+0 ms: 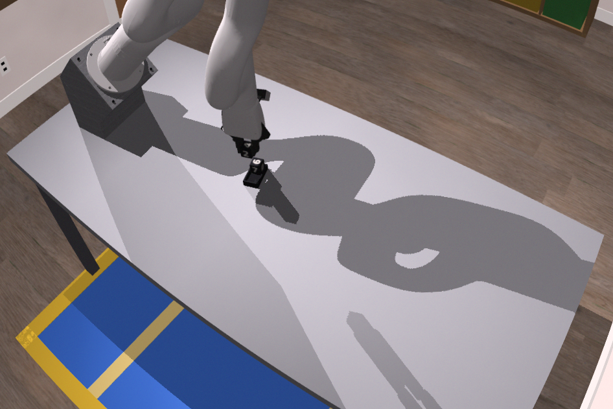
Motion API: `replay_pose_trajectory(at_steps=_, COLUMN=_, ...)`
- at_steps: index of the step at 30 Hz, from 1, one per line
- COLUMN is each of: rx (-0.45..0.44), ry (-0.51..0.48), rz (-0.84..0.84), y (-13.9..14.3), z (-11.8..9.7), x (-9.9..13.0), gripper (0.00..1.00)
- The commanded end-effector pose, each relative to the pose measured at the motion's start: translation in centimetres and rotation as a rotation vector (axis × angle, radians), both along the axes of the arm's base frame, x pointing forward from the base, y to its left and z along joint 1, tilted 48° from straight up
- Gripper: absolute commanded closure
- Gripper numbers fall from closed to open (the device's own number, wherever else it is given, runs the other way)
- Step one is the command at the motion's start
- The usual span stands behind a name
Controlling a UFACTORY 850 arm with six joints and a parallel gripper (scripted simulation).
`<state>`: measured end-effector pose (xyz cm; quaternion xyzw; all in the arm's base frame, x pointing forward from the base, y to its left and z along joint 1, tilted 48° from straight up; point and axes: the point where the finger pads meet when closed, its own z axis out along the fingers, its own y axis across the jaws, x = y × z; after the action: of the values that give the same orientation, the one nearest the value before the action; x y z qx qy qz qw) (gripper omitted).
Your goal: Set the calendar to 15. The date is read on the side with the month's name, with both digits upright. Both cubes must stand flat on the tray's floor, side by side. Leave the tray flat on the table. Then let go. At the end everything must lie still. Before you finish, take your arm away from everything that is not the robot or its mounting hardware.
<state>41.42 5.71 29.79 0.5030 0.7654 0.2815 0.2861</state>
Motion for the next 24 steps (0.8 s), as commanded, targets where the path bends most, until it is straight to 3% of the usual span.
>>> replay_pose_trajectory(at_steps=1, rx=-0.004, ry=-0.004, rz=-0.005, y=0.2, z=-0.5, x=0.6, gripper=0.71)
replay_pose_trajectory(at_steps=13, rx=-0.004, ry=-0.004, rz=-0.005, y=0.8, z=-3.1, x=3.4, gripper=0.71)
replay_pose_trajectory(at_steps=24, rx=-0.004, ry=-0.004, rz=-0.005, y=1.0, z=-4.1, x=4.4, gripper=0.71)
